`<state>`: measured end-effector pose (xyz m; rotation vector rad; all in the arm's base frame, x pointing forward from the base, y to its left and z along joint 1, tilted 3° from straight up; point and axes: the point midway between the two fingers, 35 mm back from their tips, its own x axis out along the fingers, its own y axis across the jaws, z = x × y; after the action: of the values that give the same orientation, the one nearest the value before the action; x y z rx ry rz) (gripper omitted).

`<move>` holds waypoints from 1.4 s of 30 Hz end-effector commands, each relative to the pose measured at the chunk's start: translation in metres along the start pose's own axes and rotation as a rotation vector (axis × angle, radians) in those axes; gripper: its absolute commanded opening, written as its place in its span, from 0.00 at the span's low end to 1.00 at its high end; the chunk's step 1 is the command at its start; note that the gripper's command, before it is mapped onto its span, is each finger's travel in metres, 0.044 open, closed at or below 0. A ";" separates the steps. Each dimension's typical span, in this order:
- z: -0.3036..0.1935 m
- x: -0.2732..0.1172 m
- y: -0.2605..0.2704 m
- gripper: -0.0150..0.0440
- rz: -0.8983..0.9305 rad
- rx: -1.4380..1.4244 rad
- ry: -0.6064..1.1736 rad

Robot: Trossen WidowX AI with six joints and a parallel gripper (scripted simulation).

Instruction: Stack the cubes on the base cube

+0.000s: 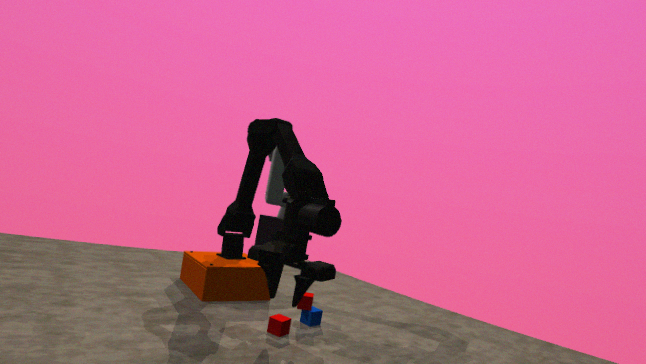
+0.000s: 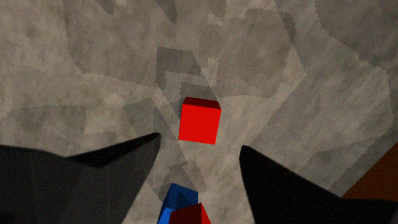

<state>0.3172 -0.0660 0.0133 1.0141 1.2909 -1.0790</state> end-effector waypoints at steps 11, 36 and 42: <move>0.001 0.021 0.001 0.70 0.006 0.003 -0.008; 0.002 0.051 0.001 0.48 0.006 0.003 -0.008; 0.002 0.049 0.001 0.43 0.006 0.003 -0.008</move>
<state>0.3192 -0.0688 -0.0354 1.0233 1.2750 -1.0772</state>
